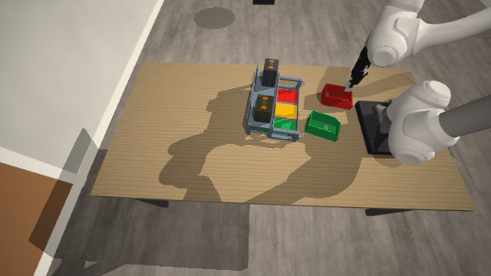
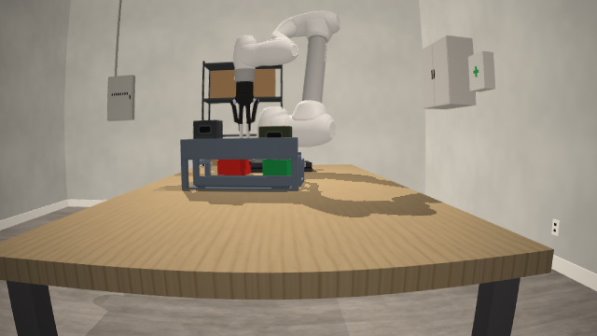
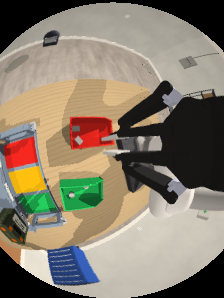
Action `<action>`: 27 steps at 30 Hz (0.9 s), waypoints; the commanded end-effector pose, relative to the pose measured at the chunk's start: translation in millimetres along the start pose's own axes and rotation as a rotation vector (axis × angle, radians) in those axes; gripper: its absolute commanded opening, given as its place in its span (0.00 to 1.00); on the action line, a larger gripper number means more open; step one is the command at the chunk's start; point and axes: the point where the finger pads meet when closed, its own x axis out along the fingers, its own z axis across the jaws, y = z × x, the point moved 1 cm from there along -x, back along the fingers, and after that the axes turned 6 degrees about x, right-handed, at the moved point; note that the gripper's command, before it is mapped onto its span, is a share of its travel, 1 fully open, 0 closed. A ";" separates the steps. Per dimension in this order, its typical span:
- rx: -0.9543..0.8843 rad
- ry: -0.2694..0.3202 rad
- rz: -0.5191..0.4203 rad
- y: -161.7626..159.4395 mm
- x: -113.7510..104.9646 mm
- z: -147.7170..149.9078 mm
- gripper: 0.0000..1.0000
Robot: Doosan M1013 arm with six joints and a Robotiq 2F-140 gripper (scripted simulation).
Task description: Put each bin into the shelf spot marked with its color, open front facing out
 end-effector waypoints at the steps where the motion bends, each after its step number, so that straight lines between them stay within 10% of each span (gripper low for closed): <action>1: 0.000 0.000 0.000 0.0 0.0 0.0 0.24; 27: 0.000 0.000 0.000 0.0 11.8 0.0 0.24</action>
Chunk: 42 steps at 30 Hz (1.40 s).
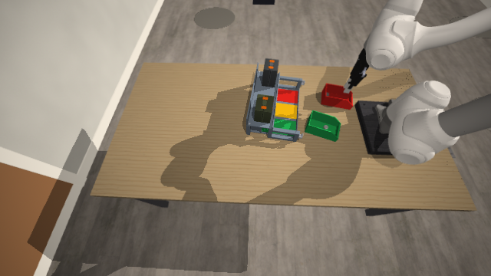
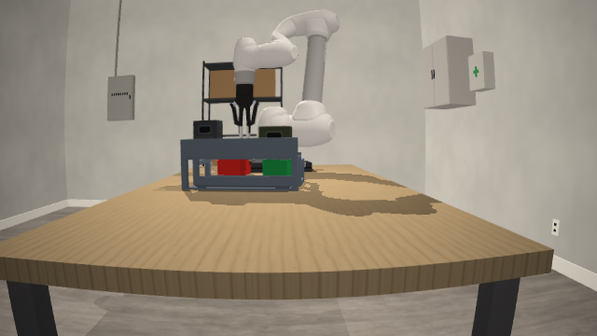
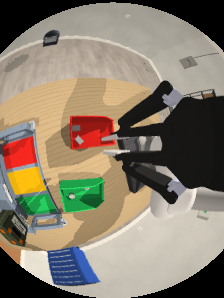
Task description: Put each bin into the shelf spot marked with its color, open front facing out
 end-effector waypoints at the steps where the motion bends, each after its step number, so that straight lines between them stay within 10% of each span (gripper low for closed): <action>1: 0.000 0.000 0.000 0.0 3.4 0.0 0.24; 42: 0.000 0.000 0.000 0.1 57.8 0.2 0.24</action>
